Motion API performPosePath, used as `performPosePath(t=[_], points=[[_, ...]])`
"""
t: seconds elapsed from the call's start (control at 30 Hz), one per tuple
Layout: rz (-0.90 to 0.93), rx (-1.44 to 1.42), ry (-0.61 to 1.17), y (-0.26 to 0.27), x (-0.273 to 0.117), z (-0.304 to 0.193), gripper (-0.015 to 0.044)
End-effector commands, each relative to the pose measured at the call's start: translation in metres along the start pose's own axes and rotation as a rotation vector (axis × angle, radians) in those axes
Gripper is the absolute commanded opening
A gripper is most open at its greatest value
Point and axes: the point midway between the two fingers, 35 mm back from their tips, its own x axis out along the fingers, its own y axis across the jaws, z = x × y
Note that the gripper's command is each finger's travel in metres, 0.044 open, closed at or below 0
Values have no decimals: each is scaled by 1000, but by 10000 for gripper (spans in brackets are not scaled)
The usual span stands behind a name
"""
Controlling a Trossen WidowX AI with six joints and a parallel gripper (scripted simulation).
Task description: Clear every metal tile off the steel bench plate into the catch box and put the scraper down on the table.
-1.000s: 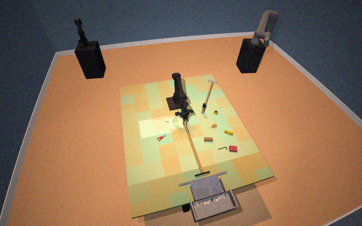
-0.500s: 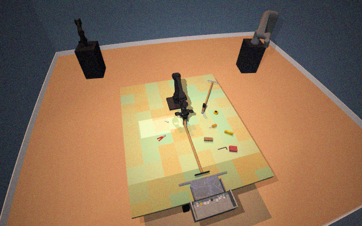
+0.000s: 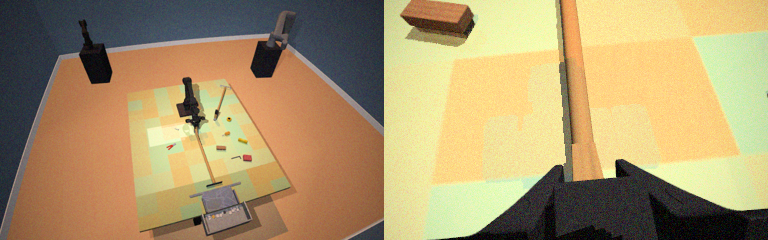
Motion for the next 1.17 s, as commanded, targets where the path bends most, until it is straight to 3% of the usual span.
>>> performPosePath(t=[0.0,0.27,1.13], points=[[0,0,0,0,0,0,236],[0,0,0,0,-1,1,440],[0,0,1,0,-69,37,440]])
